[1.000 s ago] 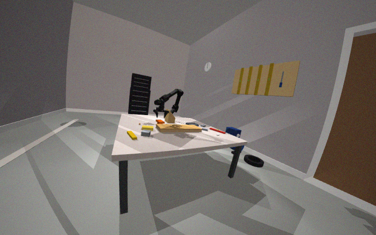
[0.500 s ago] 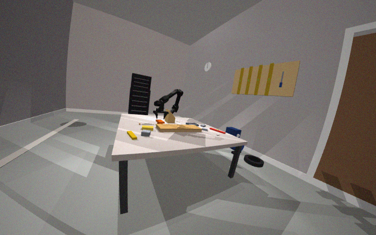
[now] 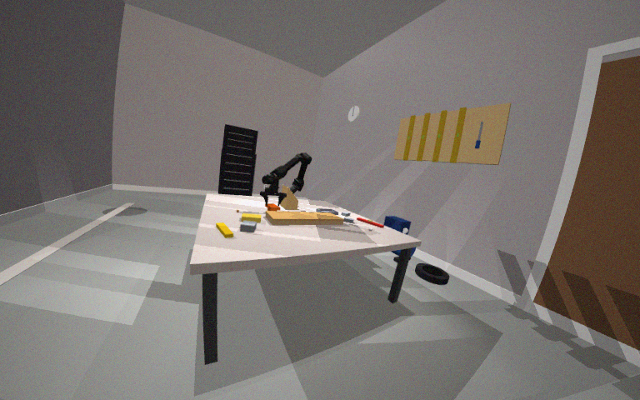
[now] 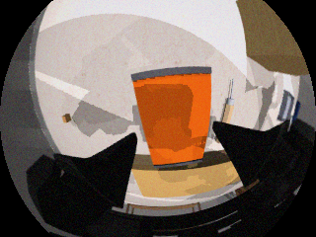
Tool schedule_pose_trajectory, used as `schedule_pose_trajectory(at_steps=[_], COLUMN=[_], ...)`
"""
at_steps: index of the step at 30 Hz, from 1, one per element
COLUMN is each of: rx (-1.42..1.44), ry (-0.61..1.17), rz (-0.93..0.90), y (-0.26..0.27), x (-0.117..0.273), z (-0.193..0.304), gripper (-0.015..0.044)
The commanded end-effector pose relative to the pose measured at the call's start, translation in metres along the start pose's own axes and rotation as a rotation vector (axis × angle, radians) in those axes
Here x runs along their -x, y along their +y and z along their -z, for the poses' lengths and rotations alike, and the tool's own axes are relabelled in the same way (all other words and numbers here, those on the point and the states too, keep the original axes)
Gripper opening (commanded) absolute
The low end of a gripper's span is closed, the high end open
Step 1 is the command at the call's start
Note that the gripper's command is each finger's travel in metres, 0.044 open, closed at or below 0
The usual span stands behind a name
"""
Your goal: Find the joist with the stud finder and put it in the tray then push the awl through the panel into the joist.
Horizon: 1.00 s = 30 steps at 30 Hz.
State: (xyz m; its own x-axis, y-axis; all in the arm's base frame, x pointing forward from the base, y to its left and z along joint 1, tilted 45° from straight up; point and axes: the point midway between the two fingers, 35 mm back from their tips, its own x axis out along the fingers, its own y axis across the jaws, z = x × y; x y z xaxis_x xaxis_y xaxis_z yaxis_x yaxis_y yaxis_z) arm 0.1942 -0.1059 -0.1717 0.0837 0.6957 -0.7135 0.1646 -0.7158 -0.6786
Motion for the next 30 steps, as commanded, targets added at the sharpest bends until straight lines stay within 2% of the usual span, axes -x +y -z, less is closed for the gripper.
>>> schedule_pose_trajectory(at_steps=[1, 6, 10, 21, 30], rx=[-0.008, -0.009, -0.009, -0.009, -0.009], ry=[0.003, 0.003, 0.003, 0.003, 0.002], rz=[0.008, 0.008, 0.008, 0.008, 0.008], y=[-0.002, -0.002, -0.002, -0.002, -0.002], x=[-0.009, -0.014, -0.014, -0.014, 0.000], z=[-0.001, -0.002, -0.002, -0.002, 0.000], gripper=[0.0440, 0.0440, 0.0335, 0.0262, 0.0025])
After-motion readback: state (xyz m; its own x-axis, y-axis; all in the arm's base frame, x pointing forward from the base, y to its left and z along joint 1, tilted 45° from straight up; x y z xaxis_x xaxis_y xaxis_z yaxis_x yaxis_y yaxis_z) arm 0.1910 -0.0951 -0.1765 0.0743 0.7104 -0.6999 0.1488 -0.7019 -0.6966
